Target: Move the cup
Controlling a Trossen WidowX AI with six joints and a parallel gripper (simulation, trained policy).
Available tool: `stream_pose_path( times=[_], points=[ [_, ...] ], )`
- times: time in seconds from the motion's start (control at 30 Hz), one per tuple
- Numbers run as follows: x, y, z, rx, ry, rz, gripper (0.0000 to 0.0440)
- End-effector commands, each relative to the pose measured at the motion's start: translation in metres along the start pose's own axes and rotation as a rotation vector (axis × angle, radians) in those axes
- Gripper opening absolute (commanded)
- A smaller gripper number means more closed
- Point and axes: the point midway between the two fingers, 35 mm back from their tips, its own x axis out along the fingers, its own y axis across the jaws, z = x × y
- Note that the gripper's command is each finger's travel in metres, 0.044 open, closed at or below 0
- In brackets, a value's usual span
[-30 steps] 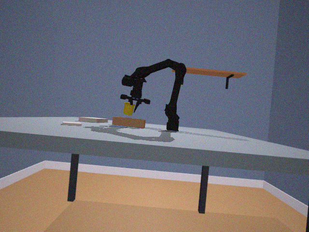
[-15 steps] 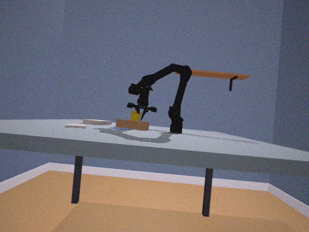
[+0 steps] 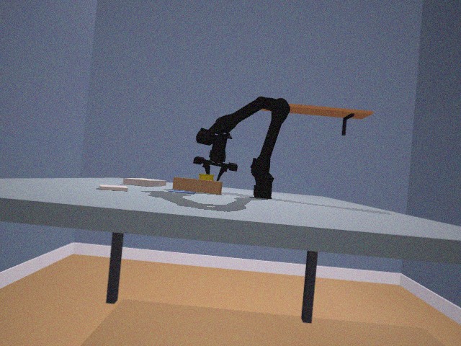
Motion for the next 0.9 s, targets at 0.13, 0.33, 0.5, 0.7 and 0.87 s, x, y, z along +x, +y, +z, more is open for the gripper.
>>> stream_pose_path(
  times=[0.13, 0.33, 0.5, 0.7, 0.87],
  points=[
    [-0.007, -0.001, -0.001, 0.019, 0.007, 0.058, 0.0187],
    [-0.015, -0.003, -0.001, 0.034, 0.008, 0.099, 0.021],
    [-0.023, -0.005, 0.0, 0.052, 0.007, 0.13, 0.024],
    [-0.036, -0.007, 0.003, 0.079, -0.001, 0.169, 0.0272],
    [-0.05, -0.008, 0.008, 0.1, -0.018, 0.206, 0.03]
  ],
)
